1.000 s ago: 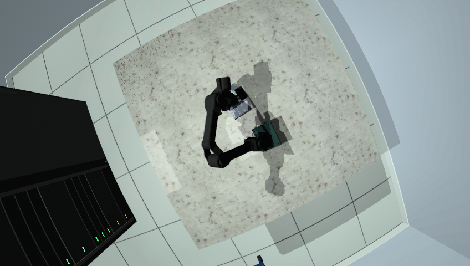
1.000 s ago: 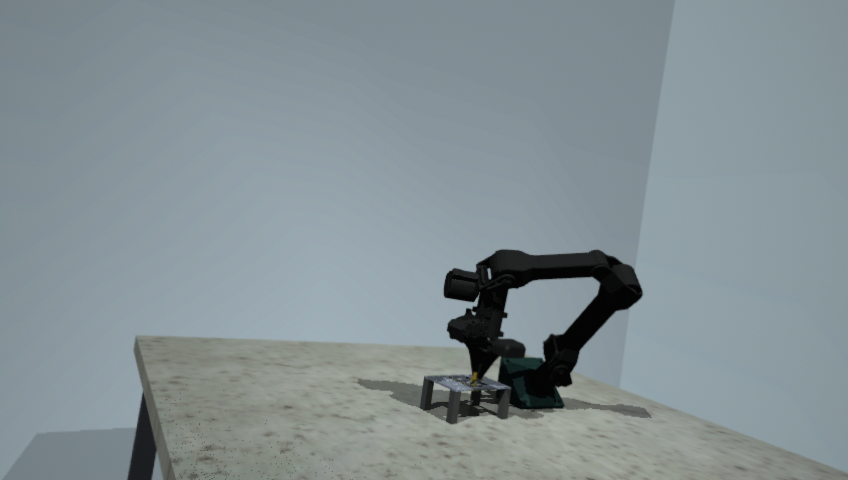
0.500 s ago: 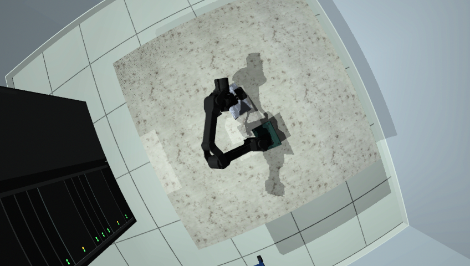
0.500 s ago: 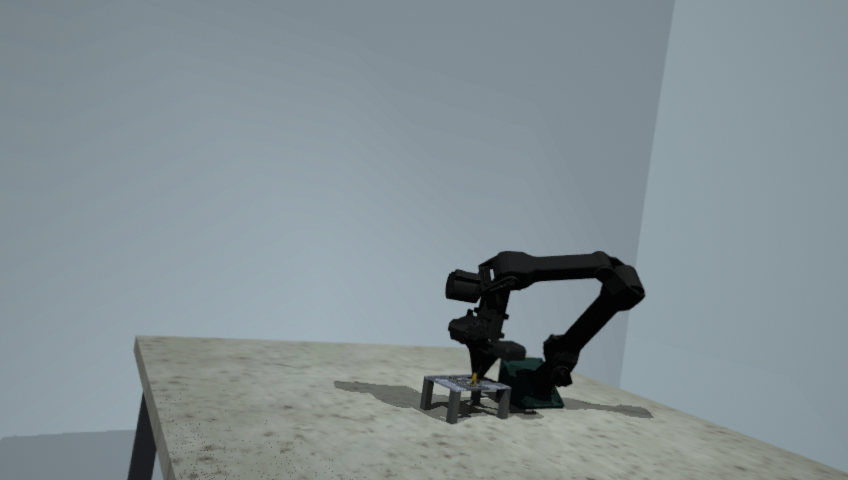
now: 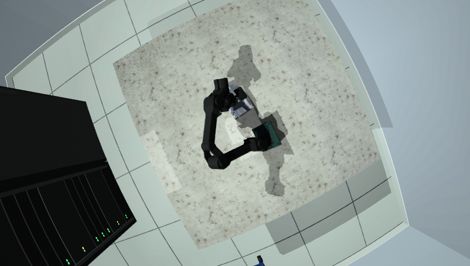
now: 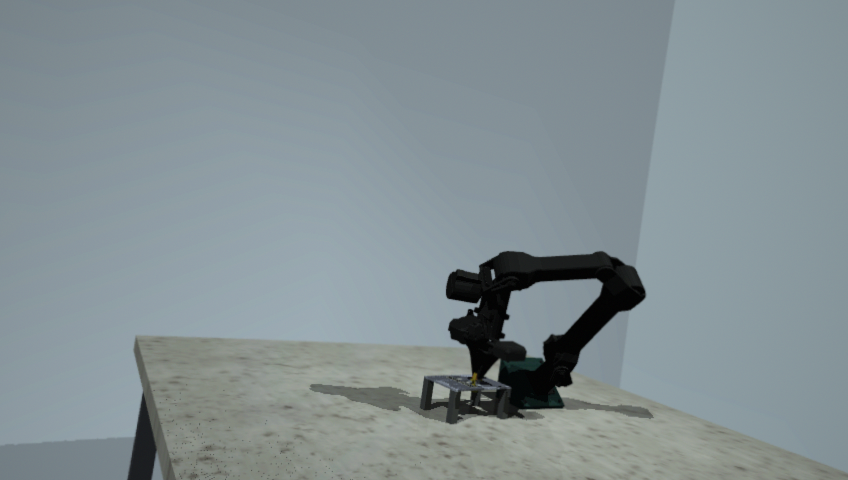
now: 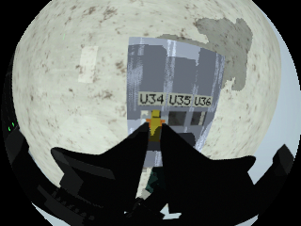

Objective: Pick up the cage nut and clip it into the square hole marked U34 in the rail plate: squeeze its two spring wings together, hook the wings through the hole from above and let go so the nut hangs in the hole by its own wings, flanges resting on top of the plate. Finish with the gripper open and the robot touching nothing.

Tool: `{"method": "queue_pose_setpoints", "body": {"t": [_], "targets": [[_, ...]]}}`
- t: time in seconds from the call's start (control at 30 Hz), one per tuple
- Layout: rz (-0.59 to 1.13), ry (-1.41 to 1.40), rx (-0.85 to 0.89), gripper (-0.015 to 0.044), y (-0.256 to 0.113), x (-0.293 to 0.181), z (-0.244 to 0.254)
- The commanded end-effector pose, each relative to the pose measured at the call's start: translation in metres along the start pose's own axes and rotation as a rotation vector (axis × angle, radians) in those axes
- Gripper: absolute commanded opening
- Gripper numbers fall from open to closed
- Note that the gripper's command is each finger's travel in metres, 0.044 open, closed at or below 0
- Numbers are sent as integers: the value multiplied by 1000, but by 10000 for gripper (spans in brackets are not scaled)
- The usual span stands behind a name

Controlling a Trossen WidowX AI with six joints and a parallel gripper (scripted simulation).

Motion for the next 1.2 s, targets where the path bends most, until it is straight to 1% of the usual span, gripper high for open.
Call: {"method": "queue_pose_setpoints", "body": {"t": [0.0, 1.17], "targets": [[0, 2, -4, 27, -1, 0, 0], [3, 3, -59, 27, 0, 1, 7]]}}
Point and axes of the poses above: the point midway between the two fingers, 35 mm back from their tips, its own y axis out along the fingers, its own z axis across the jaws, x = y × z, the point moved 8 cm from there along -y, back along the fingers, and after that the axes turned 3 degrees about -y, right-handed, at the moved point
